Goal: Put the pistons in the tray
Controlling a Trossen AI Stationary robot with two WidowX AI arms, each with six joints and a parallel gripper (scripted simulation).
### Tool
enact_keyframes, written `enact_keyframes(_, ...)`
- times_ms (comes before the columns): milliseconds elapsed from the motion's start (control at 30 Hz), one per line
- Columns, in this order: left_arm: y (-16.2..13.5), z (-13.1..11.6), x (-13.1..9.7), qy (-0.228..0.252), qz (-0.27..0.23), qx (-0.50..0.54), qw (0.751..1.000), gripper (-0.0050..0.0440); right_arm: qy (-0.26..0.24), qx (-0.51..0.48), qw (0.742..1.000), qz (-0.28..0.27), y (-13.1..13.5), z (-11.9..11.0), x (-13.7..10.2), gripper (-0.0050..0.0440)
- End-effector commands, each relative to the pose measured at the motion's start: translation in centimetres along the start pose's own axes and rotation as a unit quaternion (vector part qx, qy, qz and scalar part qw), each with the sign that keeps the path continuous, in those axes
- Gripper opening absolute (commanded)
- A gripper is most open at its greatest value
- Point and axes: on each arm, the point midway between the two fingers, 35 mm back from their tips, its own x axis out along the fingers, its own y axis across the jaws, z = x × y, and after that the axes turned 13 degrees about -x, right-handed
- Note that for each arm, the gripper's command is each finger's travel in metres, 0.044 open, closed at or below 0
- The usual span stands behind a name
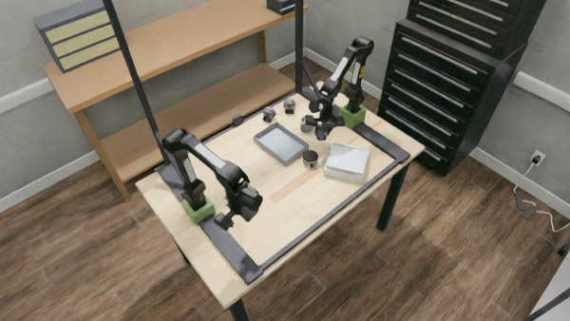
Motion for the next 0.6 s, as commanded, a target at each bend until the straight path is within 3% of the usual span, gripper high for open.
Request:
enact_keyframes(0,-1.4,1.0,-1.8,-0.013,-0.025,-0.002,1.0,0.0158,-0.016,-0.003,1.0,-0.002,0.0,0.6,-0.9,0.04)
enact_keyframes(567,-1.7,1.4,-4.2,-0.014,-0.026,-0.001,1.0,0.0158,-0.016,-0.003,1.0,-0.002,0.0,0.6,-0.9,0.04)
